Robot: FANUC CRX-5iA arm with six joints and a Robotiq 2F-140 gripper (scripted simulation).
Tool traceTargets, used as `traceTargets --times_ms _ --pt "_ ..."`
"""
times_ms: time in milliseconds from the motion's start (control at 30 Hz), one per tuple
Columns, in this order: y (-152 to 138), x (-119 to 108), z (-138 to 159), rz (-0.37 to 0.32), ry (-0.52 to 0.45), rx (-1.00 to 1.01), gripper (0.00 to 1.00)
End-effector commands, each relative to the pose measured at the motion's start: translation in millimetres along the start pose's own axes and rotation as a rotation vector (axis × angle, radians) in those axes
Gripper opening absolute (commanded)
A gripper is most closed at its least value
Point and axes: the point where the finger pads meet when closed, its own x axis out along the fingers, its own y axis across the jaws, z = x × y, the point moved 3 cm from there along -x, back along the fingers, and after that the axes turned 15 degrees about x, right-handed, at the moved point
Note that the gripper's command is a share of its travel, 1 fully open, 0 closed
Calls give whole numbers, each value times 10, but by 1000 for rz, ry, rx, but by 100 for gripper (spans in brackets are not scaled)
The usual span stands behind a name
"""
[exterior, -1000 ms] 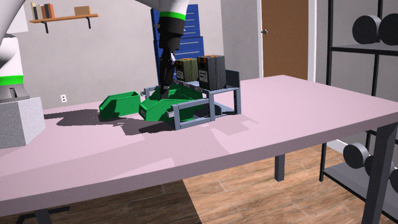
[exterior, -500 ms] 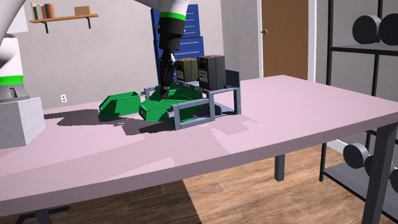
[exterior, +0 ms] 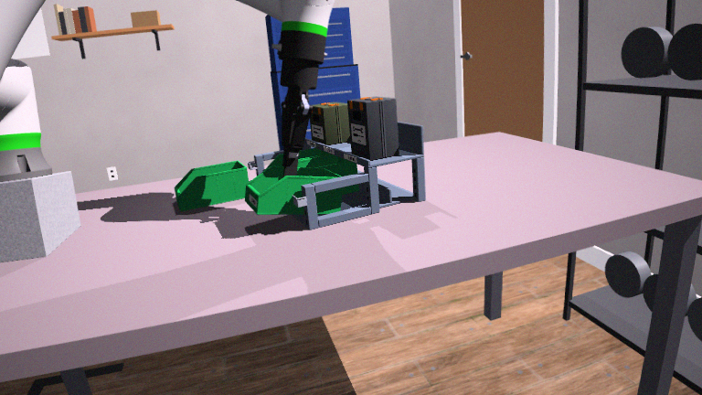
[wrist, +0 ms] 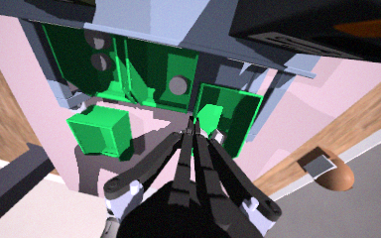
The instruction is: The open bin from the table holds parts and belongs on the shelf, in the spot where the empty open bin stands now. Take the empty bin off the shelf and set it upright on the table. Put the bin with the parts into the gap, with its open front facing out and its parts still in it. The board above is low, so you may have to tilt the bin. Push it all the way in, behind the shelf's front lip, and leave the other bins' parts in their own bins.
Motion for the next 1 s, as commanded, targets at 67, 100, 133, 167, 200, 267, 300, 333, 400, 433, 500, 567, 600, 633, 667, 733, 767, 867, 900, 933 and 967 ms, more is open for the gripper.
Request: traceTargets --times_ms 67,100,133,167,200,267,300,333,400,433,500,567,600,633,667,733,767,867,900,933,967 --pt "0 -13 -12 0 5 0 10" --pt "0 -13 -15 0 5 0 10" --pt "-1 -13 -17 -1 6 0 10" --pt "-2 -14 -21 -1 7 0 10" --pt "-3 -14 -24 -1 9 0 10" --pt "-5 -14 -32 -2 11 0 10" --pt "-6 -14 -36 -2 12 0 10" --pt "-7 -15 -41 -3 14 0 10" --pt "-7 -15 -41 -3 14 0 10" --pt "-9 -15 -46 -3 15 0 10" --pt "-11 -15 -56 -4 19 0 10" --pt "-14 -16 -67 -5 22 0 10" --pt "-16 -16 -72 -5 24 0 10" --pt "-17 -16 -78 -6 26 0 10" --pt "-19 -16 -83 -6 27 0 10" --pt "-22 -17 -94 -7 31 0 10" --pt "-23 -17 -99 -8 33 0 10" --pt "-27 -18 -114 -9 37 0 10" --pt "-28 -18 -119 -9 39 0 10" --pt "-28 -18 -119 -9 39 0 10" --pt "-28 -18 -119 -9 39 0 10"
